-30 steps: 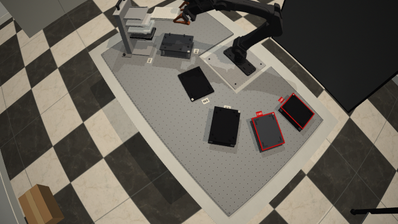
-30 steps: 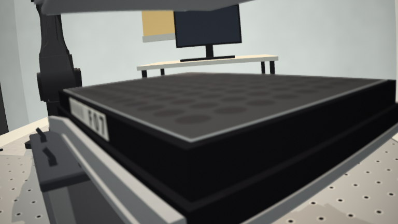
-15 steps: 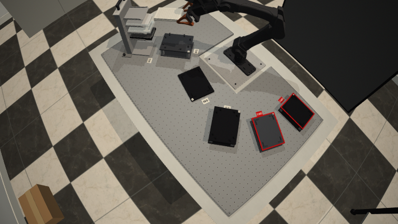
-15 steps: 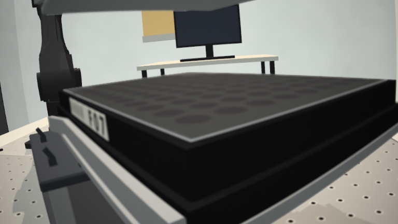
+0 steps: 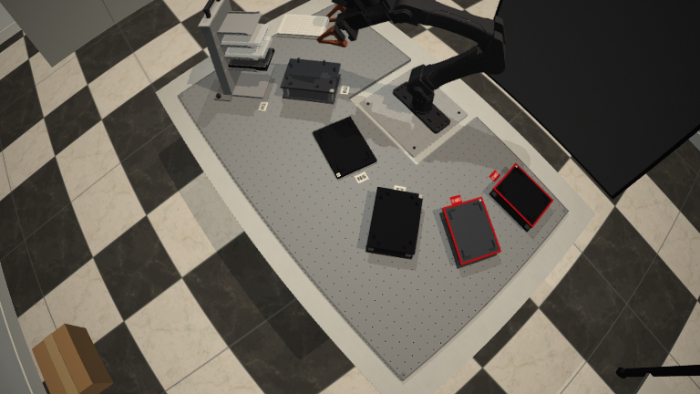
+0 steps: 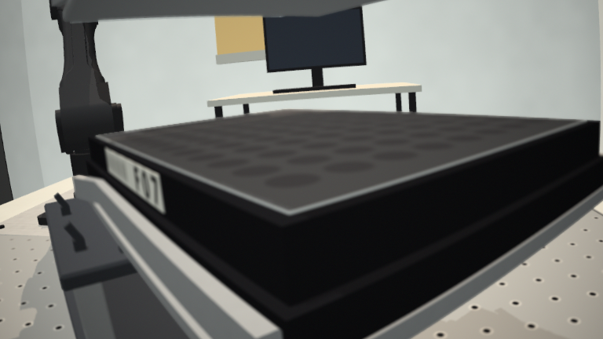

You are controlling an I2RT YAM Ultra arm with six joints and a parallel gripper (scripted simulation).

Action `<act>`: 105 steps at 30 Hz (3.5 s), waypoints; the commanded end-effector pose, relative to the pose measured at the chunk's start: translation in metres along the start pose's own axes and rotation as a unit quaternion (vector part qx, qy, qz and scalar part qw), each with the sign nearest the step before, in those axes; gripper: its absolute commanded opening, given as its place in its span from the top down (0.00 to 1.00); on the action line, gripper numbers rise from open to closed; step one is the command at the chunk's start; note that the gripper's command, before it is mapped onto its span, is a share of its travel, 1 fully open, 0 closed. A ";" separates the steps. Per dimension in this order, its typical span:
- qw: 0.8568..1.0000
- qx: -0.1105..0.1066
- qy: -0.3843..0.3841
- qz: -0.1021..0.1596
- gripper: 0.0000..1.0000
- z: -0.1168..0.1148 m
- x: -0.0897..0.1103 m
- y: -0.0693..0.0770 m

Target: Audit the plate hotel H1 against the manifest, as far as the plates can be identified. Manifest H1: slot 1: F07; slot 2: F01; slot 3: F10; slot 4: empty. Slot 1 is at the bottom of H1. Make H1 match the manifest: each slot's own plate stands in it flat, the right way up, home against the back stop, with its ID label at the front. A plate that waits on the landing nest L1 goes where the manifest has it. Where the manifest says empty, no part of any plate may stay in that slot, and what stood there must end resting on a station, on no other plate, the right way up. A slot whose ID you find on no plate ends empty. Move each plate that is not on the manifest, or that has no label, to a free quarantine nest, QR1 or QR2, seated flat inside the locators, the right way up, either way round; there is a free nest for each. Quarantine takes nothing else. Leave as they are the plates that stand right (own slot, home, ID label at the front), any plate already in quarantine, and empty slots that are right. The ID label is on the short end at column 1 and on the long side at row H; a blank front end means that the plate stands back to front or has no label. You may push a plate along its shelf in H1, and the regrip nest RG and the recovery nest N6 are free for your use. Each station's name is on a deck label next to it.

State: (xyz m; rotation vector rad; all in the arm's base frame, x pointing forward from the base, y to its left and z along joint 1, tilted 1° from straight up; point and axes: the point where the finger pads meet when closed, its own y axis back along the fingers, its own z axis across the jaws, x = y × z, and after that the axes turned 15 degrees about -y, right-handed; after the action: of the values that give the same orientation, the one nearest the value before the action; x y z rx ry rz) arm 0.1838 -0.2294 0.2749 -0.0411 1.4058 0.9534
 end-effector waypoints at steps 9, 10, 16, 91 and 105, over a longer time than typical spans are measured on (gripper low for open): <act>1.000 -0.008 0.006 -0.030 0.14 0.003 -0.009 0.011; 0.999 -0.008 0.006 -0.031 0.14 0.003 -0.010 0.011; 1.000 -0.008 0.005 -0.027 0.14 0.002 -0.005 0.008; 0.999 -0.010 0.006 -0.035 0.14 -0.004 0.015 -0.006; 1.000 -0.008 0.005 -0.026 0.14 -0.007 0.029 -0.013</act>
State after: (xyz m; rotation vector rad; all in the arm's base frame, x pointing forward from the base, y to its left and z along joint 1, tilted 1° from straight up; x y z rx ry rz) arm 0.1816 -0.2249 0.2256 -0.0321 1.4063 0.9684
